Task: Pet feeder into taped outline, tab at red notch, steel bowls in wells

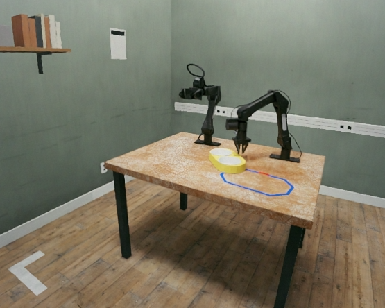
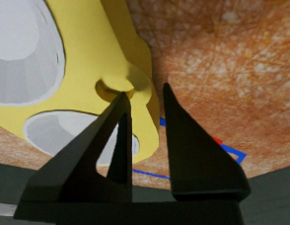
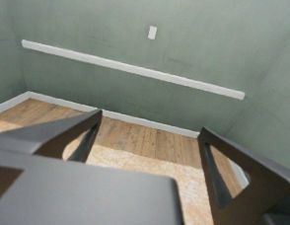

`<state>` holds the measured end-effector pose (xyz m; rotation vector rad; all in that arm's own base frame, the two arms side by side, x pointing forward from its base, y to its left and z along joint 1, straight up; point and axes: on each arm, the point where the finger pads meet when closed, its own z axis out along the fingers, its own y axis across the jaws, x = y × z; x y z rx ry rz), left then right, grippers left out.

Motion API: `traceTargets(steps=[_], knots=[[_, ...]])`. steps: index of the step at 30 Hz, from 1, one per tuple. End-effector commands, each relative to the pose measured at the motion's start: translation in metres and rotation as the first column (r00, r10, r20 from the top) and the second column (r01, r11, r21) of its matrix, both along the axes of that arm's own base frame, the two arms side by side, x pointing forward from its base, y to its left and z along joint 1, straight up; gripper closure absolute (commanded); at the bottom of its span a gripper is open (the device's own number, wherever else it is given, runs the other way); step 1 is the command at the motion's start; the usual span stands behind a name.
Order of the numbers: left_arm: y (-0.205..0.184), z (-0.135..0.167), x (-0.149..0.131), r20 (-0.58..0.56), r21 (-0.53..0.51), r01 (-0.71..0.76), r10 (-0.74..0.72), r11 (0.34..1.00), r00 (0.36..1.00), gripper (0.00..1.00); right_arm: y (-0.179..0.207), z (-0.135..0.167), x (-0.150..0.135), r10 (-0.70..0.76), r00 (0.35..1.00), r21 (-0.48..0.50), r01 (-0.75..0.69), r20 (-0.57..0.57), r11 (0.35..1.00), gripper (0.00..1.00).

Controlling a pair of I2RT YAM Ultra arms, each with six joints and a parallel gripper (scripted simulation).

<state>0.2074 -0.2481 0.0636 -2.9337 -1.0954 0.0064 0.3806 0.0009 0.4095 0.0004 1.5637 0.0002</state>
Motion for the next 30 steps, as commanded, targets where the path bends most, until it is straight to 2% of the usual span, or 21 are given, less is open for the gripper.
traceTargets(steps=[1,3,4,6,7,11,16,17,18,30], knots=[[0.0,-0.014,-0.001,-0.02,-0.002,-0.002,0.002,1.0,1.0,0.7,0.003,0.02,-0.001,0.006,0.999,-0.007,-0.006,0.047,1.0,0.0],[0.0,-0.014,-0.001,-0.02,-0.002,-0.002,0.002,1.0,1.0,0.7,0.003,0.02,-0.001,0.006,0.999,-0.007,-0.006,0.047,1.0,0.0],[-0.01,0.005,0.005,0.025,-0.055,0.001,0.0,0.998,1.0,0.7,0.003,0.02,-0.001,0.006,0.999,-0.007,-0.006,0.047,1.0,0.0],[0.001,-0.006,-0.001,0.006,-0.033,-0.002,0.002,0.999,1.0,0.7,0.003,0.02,-0.001,0.006,0.999,-0.007,-0.006,0.047,1.0,0.0],[-0.003,-0.003,0.002,0.011,-0.04,-0.002,0.003,0.999,1.0,0.7,0.003,0.02,-0.001,0.006,0.999,-0.007,-0.006,0.047,1.0,0.0],[-0.001,-0.023,0.001,-0.014,-0.01,-0.004,0.004,1.0,1.0,0.7,0.003,0.02,-0.001,0.006,0.999,-0.007,-0.006,0.047,1.0,0.0],[-0.01,-0.008,0.009,0.029,-0.06,-0.004,0.006,0.998,1.0,0.7,0.003,0.02,-0.001,0.006,0.999,-0.007,-0.006,0.047,1.0,0.0],[-0.007,-0.012,0.007,0.017,-0.046,-0.005,0.006,0.999,1.0,0.81,0.003,0.02,-0.001,0.006,0.999,-0.007,-0.006,0.047,1.0,0.0],[-0.007,-0.012,0.007,0.017,-0.046,-0.005,0.006,0.999,1.0,0.76,0.003,0.02,-0.001,0.006,0.999,-0.007,-0.006,0.047,1.0,0.0],[-0.006,-0.012,0.006,0.014,-0.043,-0.005,0.006,0.999,1.0,0.78,0.003,0.02,-0.001,0.006,0.999,-0.007,-0.006,0.047,1.0,0.0]])
